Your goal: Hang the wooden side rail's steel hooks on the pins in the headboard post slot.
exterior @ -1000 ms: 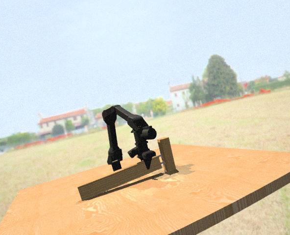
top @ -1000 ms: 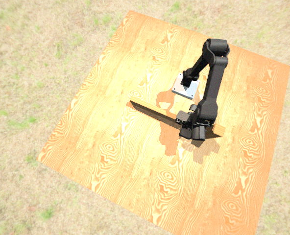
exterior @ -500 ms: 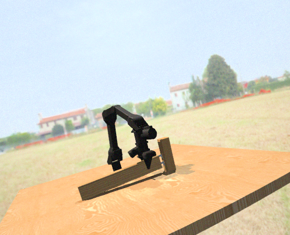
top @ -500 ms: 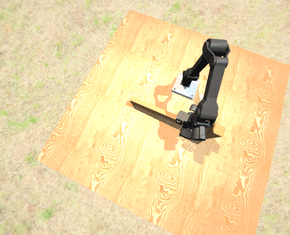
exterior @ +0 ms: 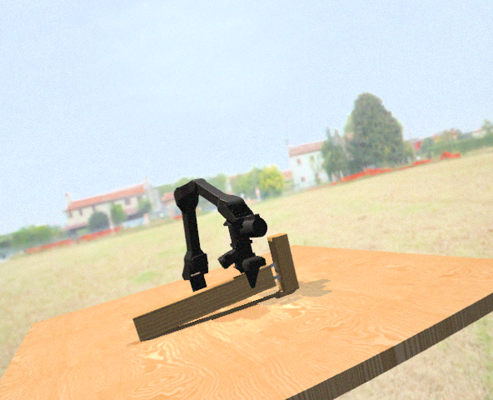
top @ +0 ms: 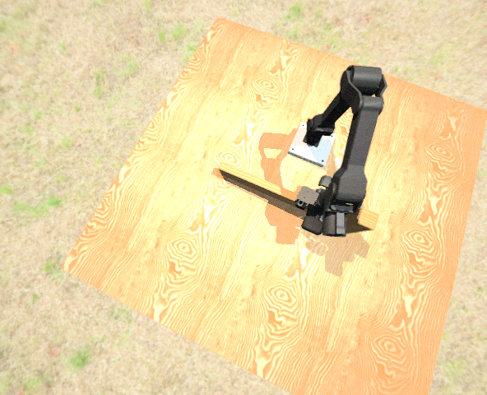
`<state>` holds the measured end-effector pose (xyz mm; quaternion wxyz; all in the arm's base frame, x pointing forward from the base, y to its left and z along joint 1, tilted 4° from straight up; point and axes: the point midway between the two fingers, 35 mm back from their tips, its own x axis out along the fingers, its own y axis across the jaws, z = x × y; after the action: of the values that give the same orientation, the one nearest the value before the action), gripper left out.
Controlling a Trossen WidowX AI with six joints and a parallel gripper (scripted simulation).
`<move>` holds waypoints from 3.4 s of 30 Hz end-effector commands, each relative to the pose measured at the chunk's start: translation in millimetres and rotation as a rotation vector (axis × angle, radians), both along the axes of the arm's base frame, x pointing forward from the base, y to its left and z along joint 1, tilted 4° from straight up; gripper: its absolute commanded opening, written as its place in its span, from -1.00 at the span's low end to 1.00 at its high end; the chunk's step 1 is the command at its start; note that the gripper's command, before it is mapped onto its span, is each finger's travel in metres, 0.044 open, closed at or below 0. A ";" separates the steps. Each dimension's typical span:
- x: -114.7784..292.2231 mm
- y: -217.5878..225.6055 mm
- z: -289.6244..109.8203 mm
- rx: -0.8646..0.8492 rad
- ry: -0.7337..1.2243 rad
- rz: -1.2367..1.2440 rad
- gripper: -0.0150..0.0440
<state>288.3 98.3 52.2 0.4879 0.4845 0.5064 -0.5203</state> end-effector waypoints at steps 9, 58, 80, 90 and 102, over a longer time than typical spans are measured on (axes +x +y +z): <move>1.4 3.2 3.2 0.006 -0.007 -0.004 -0.49; 1.1 8.5 3.2 0.006 -0.007 -0.004 -0.49; 2.1 10.9 1.4 0.006 -0.008 -0.004 -0.49; 2.3 11.8 2.3 0.006 -0.008 -0.004 -0.49; 1.0 13.1 3.0 0.007 -0.007 -0.004 -0.49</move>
<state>288.0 109.6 52.5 0.4879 0.4850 0.5068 -0.5195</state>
